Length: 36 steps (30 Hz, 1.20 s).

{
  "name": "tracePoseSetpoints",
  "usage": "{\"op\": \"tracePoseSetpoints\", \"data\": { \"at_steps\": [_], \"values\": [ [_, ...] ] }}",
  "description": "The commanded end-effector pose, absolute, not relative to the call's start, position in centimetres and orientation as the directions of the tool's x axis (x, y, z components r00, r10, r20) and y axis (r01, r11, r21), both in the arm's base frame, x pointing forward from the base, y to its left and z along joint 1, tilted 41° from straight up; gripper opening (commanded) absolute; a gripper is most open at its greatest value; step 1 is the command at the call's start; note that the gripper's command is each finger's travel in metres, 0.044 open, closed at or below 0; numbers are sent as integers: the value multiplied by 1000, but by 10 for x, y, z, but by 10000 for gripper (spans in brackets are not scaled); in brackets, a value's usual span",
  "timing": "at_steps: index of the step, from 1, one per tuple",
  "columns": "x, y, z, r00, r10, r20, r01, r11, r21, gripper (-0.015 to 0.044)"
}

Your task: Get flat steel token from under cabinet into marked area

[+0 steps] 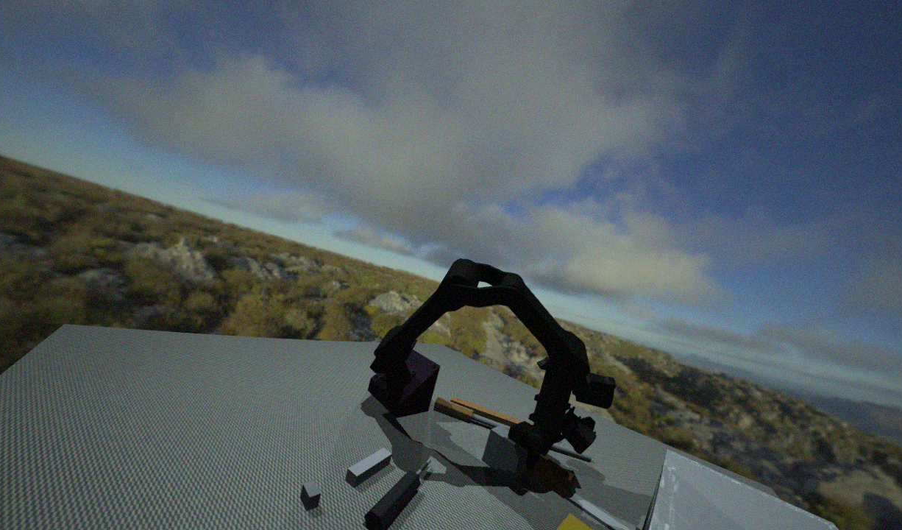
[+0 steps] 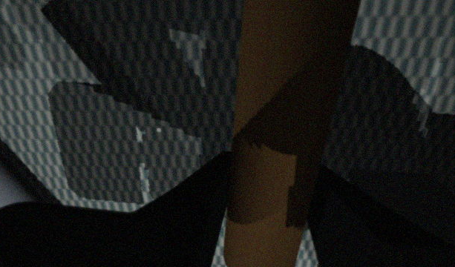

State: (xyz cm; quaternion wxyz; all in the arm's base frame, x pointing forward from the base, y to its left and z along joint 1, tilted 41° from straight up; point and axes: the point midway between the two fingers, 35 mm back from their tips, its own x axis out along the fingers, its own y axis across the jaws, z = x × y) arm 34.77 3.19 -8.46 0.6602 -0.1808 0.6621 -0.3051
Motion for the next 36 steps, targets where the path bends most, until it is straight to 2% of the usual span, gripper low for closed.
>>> {"op": "tracePoseSetpoints", "data": {
  "at_steps": [1, 36],
  "values": [
    [355, 31, -84, -61, -640, -766, 165, 751, -640, 0],
    [388, 25, -81, -59, -640, -766, 166, 750, -640, 0]
  ]
}}
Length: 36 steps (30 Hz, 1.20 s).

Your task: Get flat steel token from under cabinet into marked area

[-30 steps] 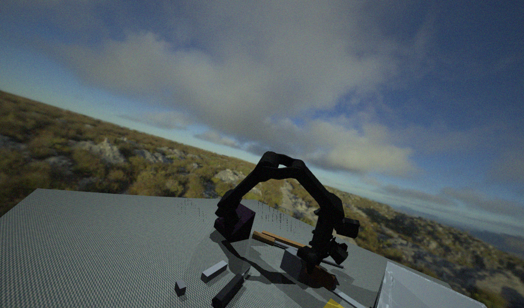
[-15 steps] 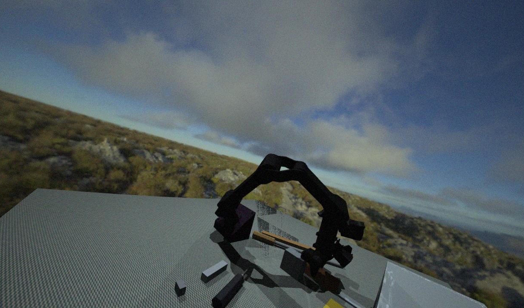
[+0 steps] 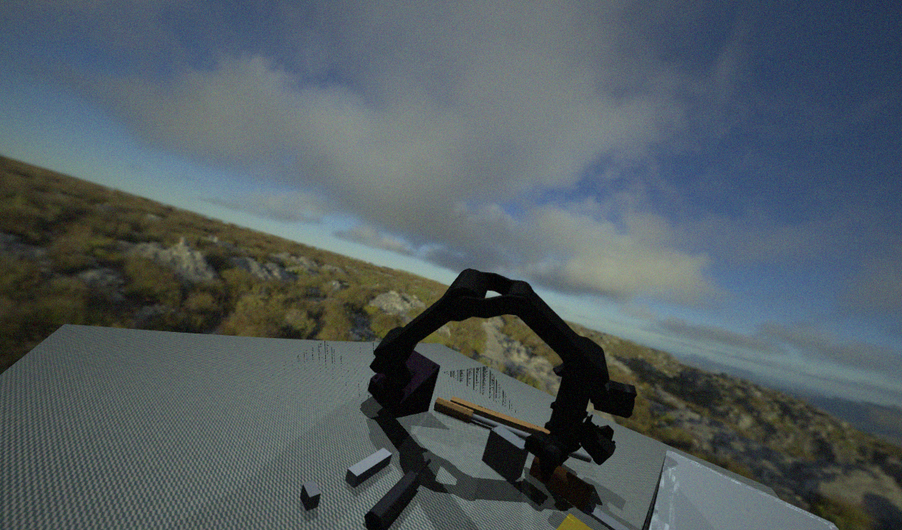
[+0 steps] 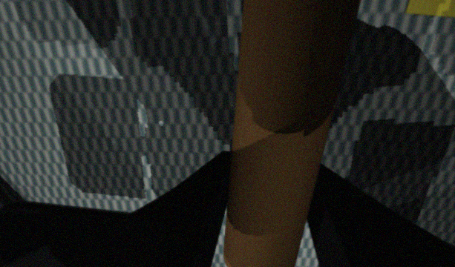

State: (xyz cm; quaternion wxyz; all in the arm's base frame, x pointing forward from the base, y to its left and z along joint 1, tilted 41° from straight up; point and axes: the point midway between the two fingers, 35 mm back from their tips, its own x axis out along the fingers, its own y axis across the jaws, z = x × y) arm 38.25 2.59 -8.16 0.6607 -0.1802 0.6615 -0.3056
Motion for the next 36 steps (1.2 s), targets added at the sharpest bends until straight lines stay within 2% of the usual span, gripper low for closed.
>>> {"op": "tracePoseSetpoints", "data": {
  "at_steps": [1, 36],
  "values": [
    [389, 25, -81, -59, -640, -766, 166, 750, -640, 0],
    [404, 8, -70, -59, -641, -765, 167, 749, -641, 0]
  ]
}}
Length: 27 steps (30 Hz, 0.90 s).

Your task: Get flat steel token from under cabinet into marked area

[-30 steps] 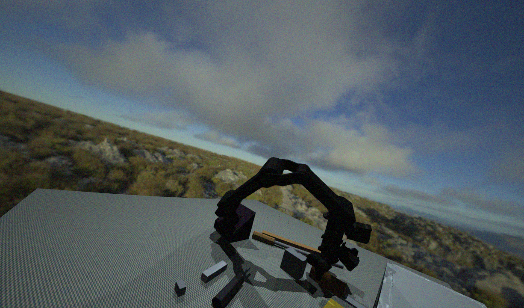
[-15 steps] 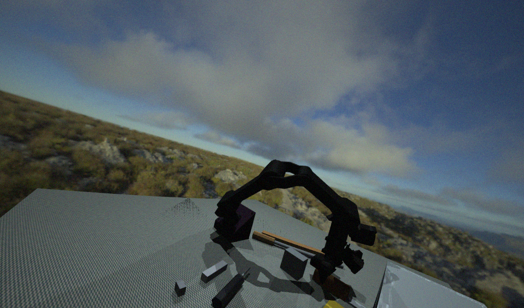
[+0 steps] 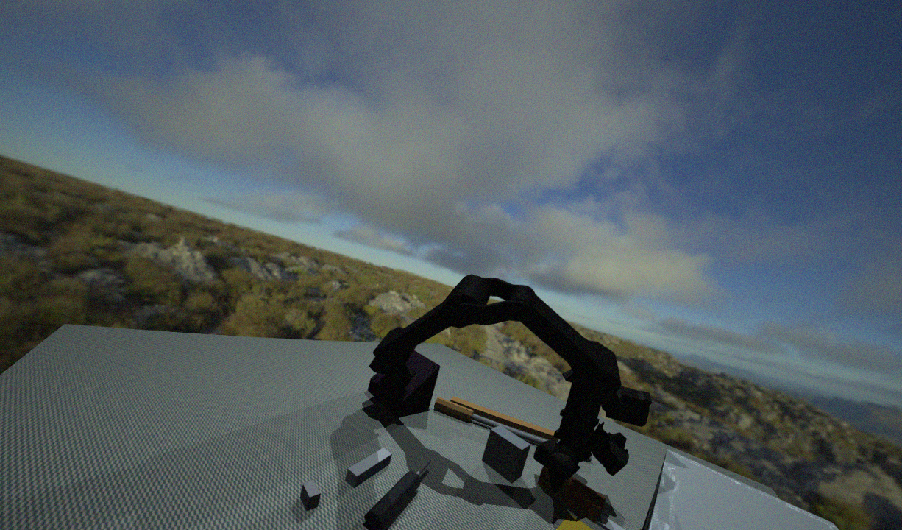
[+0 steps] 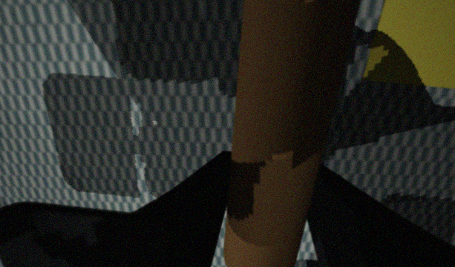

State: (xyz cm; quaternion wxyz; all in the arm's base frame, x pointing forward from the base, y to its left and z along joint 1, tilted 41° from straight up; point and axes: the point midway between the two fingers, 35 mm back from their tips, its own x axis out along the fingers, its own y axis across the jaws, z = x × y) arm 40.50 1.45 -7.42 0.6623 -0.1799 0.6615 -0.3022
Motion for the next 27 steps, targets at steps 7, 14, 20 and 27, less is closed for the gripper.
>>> {"op": "tracePoseSetpoints", "data": {
  "at_steps": [7, 14, 20, 27],
  "values": [
    [403, 2, -65, -59, -642, -765, 167, 749, -641, 0],
    [403, 1, -64, -59, -642, -764, 167, 749, -642, 0],
    [400, 1, -65, -59, -642, -765, 166, 749, -642, 0],
    [394, 3, -66, -60, -642, -765, 166, 749, -641, 0]
  ]
}}
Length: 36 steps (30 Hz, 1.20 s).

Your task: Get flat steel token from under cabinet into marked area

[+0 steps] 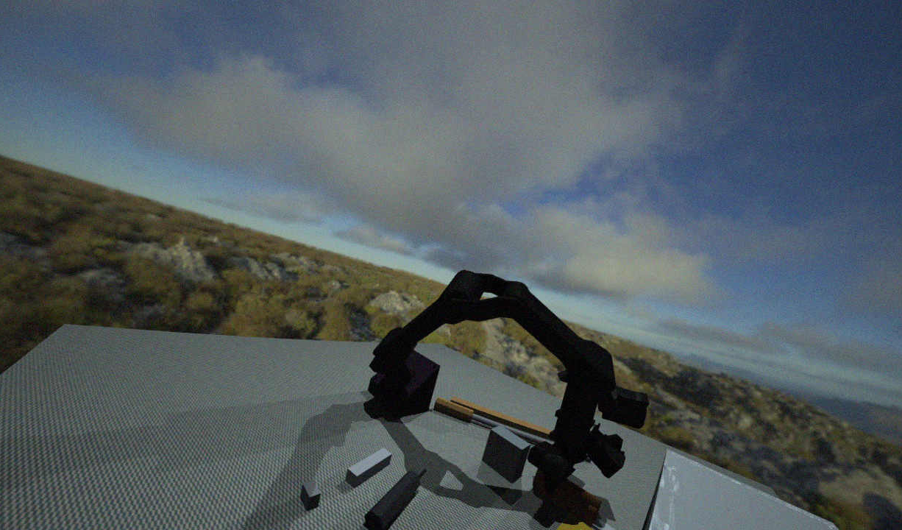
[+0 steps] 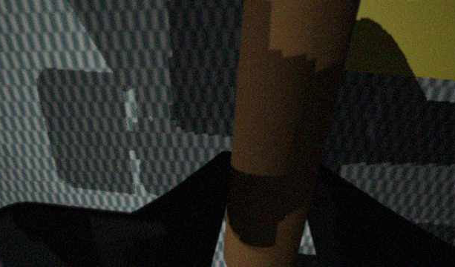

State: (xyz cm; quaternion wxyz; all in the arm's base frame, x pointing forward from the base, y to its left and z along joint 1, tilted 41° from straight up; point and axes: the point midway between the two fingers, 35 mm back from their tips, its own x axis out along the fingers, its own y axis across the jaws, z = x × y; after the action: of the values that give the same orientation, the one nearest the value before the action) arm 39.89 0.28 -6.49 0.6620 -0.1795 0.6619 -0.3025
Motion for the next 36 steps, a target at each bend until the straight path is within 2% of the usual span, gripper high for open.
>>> {"op": "tracePoseSetpoints", "data": {
  "at_steps": [1, 36],
  "values": [
    [393, 3, -66, -60, -642, -765, 166, 749, -641, 0],
    [361, 9, -69, -61, -641, -765, 165, 749, -641, 0]
  ]
}}
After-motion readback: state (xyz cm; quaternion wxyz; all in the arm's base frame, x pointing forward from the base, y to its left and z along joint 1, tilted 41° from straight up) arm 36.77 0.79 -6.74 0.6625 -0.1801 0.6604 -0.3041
